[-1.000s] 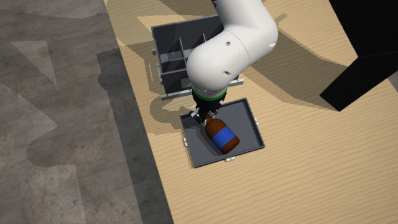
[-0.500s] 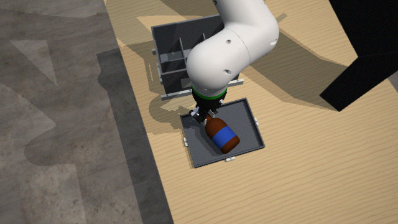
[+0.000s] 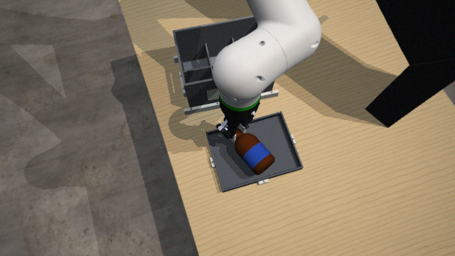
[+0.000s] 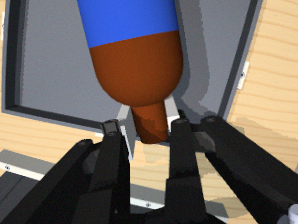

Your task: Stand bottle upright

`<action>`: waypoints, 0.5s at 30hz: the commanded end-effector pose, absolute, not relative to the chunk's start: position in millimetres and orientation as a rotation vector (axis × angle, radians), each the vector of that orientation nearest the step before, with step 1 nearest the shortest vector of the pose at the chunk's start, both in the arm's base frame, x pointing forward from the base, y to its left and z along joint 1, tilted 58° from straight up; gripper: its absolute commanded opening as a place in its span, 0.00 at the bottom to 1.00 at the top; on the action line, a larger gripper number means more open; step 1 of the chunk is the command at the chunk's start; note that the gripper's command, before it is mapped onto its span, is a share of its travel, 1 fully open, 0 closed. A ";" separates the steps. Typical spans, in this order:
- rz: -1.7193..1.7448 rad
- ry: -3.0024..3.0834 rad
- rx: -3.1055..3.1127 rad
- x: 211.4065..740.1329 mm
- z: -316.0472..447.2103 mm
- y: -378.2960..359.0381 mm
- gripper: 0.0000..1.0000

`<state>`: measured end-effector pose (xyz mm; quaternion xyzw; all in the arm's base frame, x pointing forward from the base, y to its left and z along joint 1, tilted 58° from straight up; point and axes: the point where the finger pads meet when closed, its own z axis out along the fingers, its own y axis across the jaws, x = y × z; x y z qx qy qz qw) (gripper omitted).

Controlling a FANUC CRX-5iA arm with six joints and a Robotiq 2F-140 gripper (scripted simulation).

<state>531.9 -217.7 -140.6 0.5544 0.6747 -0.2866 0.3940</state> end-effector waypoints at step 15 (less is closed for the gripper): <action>-0.727 1.712 1.407 527.0 -128.4 -198.2 0.00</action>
